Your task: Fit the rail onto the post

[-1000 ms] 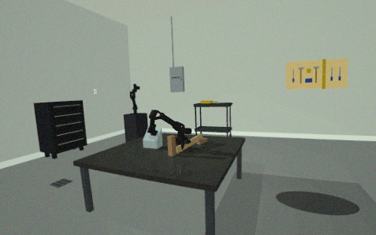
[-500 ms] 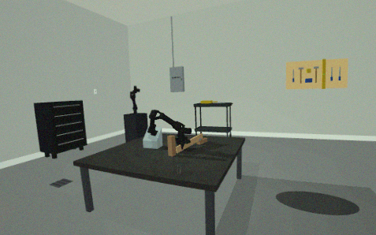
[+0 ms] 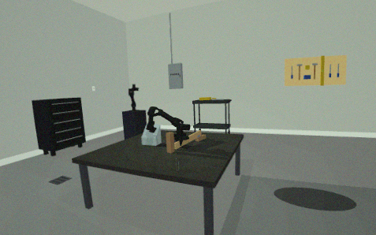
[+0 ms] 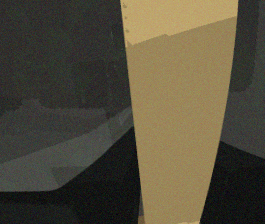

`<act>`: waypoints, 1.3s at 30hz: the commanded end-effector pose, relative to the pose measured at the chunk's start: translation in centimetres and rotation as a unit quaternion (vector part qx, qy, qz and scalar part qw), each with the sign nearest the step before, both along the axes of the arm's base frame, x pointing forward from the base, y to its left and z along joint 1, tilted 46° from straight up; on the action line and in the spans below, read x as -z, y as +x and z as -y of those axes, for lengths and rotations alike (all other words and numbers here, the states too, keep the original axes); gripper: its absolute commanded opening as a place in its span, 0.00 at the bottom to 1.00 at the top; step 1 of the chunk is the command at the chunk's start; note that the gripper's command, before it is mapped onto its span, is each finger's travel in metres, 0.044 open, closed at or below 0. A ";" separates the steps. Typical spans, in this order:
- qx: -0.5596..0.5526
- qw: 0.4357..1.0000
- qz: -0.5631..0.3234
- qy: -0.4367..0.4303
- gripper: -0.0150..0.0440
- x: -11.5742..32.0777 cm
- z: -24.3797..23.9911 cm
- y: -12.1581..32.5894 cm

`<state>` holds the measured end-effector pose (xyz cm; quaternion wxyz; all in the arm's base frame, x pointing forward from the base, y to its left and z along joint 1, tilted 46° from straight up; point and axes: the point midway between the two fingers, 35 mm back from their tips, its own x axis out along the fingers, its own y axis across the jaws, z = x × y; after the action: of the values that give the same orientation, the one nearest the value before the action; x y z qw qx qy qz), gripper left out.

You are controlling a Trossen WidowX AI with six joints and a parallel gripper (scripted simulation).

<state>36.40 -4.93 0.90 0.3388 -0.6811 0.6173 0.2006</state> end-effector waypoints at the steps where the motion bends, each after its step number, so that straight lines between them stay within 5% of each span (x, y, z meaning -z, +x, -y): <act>1: -0.006 1.000 0.003 0.003 0.25 -0.4 -0.7 0.3; 39: -0.006 1.000 0.003 0.004 0.25 -1.8 -2.0 0.1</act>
<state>36.27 -3.58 2.24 0.3373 -0.6812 0.6177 0.2017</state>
